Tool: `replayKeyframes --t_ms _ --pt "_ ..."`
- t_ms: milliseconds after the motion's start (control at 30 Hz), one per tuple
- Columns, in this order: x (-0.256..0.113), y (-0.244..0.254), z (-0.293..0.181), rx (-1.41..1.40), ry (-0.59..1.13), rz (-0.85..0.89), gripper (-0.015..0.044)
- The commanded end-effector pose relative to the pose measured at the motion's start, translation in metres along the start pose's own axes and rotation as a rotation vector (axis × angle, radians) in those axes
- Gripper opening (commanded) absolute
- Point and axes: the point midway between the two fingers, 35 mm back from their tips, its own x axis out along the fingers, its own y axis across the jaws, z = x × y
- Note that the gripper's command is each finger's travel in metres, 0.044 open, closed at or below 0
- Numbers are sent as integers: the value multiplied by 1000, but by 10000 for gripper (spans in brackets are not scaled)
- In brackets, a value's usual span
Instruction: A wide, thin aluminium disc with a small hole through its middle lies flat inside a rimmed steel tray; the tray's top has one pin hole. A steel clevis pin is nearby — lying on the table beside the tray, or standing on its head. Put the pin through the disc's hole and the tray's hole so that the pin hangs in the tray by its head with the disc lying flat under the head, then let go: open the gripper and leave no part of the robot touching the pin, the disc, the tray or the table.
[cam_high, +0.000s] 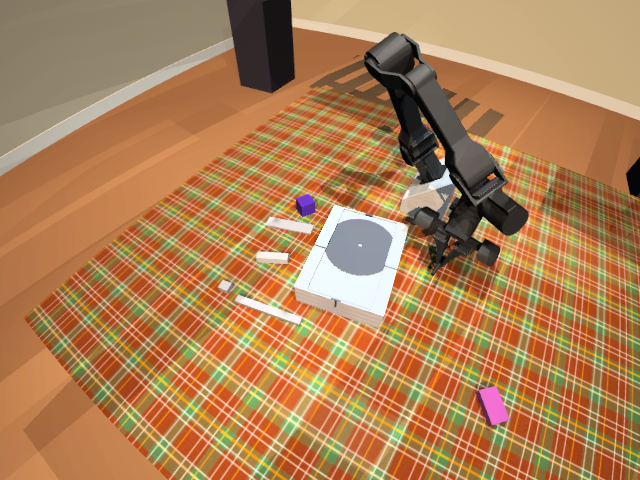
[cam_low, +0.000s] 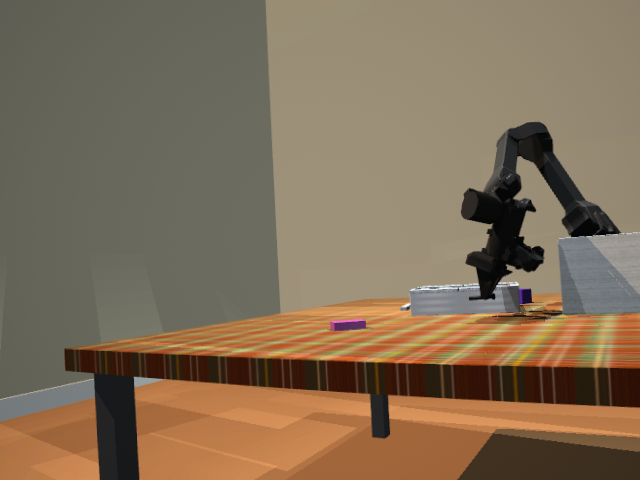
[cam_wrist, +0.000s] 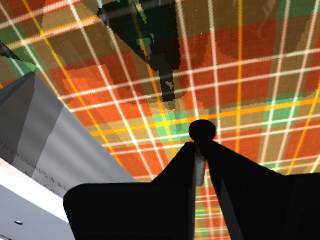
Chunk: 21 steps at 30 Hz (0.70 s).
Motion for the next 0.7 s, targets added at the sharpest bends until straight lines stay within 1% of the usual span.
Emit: replayKeyframes --t_ms 0,200,367,667 --pt "-12 -2 -7 17 6 -12 0" --pt "-28 -2 -14 17 5 -13 0" --pt "-25 -1 -12 9 2 -4 0" --pt "-25 25 -43 276 -90 21 0"
